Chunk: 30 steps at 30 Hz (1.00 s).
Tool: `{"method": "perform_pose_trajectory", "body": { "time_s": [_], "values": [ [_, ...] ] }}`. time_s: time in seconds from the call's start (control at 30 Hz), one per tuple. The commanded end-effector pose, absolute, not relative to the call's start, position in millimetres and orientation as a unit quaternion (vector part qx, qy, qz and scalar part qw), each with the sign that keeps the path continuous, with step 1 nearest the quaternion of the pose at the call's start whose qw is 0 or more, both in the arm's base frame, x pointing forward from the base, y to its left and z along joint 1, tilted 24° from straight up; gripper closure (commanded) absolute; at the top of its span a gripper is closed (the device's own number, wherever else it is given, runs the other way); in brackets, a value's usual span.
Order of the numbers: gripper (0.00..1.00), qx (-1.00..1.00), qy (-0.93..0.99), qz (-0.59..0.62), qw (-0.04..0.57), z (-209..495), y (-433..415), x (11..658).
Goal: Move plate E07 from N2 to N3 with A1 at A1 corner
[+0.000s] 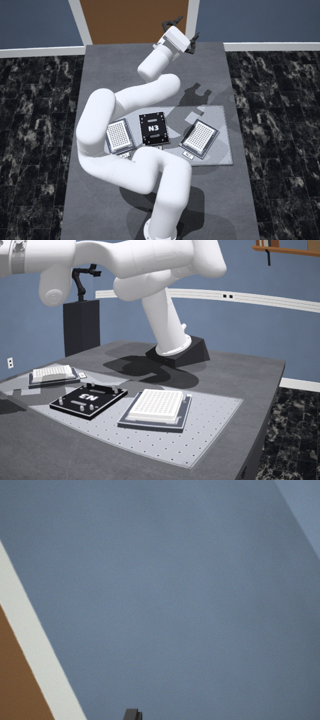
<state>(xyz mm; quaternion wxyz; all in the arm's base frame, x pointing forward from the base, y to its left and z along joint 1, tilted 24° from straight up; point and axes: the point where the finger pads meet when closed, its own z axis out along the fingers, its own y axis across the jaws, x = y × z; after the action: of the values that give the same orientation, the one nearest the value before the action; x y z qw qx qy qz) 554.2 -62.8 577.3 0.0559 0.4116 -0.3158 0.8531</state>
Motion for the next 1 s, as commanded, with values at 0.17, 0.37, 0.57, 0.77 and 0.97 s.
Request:
{"method": "perform_pose_trajectory", "body": {
  "time_s": [0.17, 0.37, 0.57, 0.77, 0.97],
  "values": [
    [0.00, 0.410, -0.316, 0.854, 0.055, 579, -63, 553],
    [0.00, 0.410, -0.316, 0.854, 0.055, 579, -63, 553],
    [0.00, 0.412, -0.326, 0.848, 0.061, 583, -61, 550],
    [0.00, 0.412, -0.326, 0.848, 0.061, 605, -55, 531],
    [0.00, 0.419, -0.340, 0.839, 0.067, 620, -53, 514]
  ]
}}
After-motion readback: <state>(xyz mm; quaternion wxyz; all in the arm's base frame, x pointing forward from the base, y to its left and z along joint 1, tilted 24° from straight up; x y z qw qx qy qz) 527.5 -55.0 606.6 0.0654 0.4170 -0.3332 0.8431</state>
